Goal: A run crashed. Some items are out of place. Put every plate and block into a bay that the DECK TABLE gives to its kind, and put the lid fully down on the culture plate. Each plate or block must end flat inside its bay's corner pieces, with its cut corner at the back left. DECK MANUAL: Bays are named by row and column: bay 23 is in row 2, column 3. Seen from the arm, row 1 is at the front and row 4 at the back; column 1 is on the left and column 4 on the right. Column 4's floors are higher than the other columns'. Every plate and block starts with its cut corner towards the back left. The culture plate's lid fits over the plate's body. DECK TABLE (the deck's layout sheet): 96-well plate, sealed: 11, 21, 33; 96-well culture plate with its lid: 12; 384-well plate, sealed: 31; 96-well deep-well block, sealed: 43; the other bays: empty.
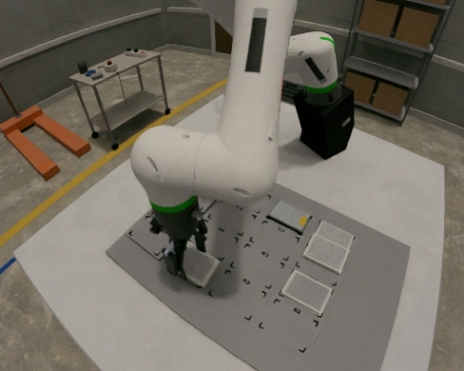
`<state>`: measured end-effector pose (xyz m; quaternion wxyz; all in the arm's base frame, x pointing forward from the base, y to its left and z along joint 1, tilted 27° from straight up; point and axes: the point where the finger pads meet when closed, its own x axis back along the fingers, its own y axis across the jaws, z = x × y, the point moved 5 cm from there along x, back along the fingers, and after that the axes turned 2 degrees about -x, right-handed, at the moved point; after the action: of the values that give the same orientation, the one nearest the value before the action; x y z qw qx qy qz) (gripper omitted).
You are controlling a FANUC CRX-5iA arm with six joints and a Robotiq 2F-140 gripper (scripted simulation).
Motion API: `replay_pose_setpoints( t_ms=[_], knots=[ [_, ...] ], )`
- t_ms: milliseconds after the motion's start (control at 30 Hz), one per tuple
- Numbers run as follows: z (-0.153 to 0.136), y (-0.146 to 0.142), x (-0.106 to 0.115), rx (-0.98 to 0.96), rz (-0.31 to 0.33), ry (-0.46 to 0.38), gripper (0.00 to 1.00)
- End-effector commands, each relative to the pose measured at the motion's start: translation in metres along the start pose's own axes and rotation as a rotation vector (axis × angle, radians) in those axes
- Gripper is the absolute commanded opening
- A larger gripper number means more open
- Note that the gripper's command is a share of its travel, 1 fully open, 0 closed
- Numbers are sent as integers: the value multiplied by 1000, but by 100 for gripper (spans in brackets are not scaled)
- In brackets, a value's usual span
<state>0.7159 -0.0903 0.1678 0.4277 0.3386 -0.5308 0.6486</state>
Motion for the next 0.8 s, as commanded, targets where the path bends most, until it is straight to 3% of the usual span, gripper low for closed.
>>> replay_pose_setpoints(
  t_ms=[0,767],
  knots=[
    [0,-1,1,0,2,0,65],
    [0,-1,1,0,2,0,61]
  ],
)
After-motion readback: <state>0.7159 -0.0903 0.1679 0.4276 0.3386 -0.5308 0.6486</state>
